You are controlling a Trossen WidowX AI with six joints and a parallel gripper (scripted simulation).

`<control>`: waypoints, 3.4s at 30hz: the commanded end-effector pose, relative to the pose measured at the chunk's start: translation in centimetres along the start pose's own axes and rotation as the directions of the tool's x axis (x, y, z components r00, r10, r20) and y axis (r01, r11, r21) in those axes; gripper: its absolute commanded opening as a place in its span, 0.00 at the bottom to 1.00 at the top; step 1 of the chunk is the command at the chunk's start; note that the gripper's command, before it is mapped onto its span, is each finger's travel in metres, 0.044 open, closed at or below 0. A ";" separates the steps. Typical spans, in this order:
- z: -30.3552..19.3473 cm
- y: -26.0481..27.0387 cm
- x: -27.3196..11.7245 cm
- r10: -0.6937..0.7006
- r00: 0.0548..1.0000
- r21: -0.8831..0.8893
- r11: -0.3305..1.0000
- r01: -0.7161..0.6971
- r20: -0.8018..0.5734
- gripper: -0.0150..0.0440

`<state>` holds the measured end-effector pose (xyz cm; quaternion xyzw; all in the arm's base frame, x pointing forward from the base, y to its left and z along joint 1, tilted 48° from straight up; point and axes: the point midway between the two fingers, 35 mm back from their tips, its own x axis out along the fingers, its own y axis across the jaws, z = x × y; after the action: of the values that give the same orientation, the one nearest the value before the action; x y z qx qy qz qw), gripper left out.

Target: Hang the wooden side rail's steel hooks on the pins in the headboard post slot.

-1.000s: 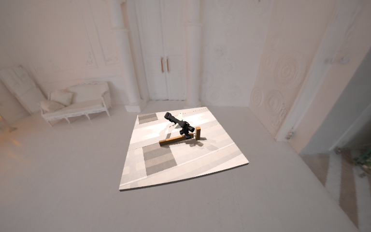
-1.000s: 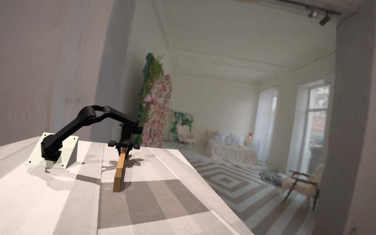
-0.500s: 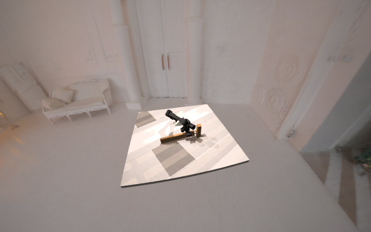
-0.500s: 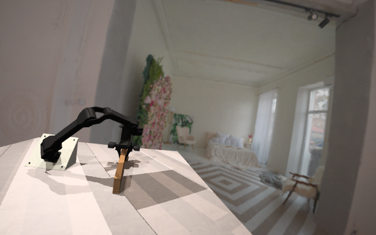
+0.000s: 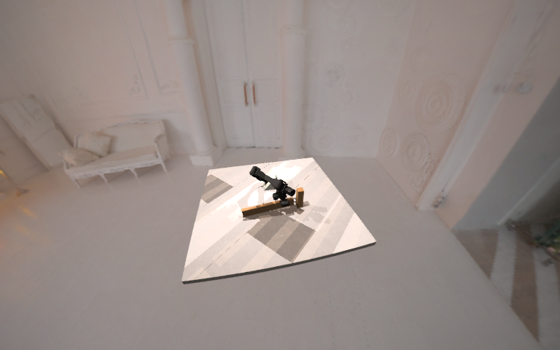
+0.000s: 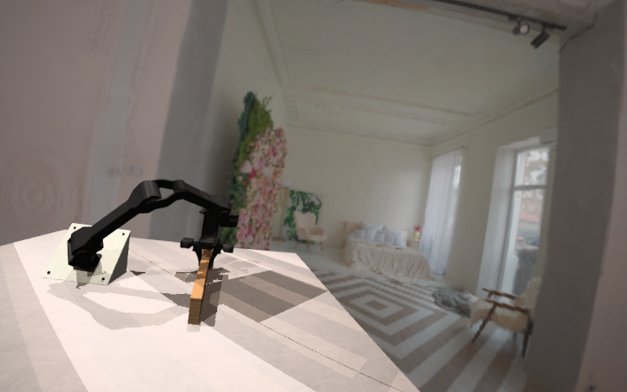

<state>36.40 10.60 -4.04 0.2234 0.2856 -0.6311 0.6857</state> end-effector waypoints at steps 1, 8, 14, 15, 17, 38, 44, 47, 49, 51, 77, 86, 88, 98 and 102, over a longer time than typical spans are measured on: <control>-0.4 0.3 -0.7 0.020 1.000 -0.005 1.000 -0.020 -0.006 0.25; -0.5 0.3 -0.8 0.020 1.000 -0.005 1.000 -0.020 -0.006 0.25; -0.5 0.2 -0.8 0.020 1.000 -0.005 1.000 -0.020 -0.006 0.25; -0.5 0.2 -0.8 0.020 1.000 -0.005 1.000 -0.020 -0.006 0.25; -0.6 0.2 -0.8 0.020 1.000 -0.005 1.000 -0.020 -0.006 0.25; -0.8 0.0 -0.5 0.020 1.000 -0.005 1.000 -0.020 -0.007 0.25; -0.9 0.0 -0.5 0.020 1.000 -0.005 1.000 -0.020 -0.007 0.25; -0.9 0.0 -0.4 0.020 1.000 -0.005 1.000 -0.020 -0.007 0.25; -0.9 0.0 -0.4 0.020 1.000 -0.005 1.000 -0.020 -0.007 0.25; -0.9 0.0 -0.5 0.020 1.000 -0.005 1.000 -0.020 -0.007 0.25; -1.1 0.2 -0.7 0.020 1.000 -0.005 1.000 -0.020 -0.007 0.25; -1.2 0.3 -0.7 0.020 1.000 -0.005 1.000 -0.020 -0.007 0.25; -1.2 0.3 -0.8 0.020 1.000 -0.005 1.000 -0.020 -0.007 0.25; -1.3 0.2 -0.8 0.020 1.000 -0.005 1.000 -0.020 -0.007 0.25; -1.4 0.2 -0.8 0.020 1.000 -0.005 1.000 -0.020 -0.007 0.25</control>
<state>36.42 11.31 -4.68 0.2231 0.2873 -0.6296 0.6865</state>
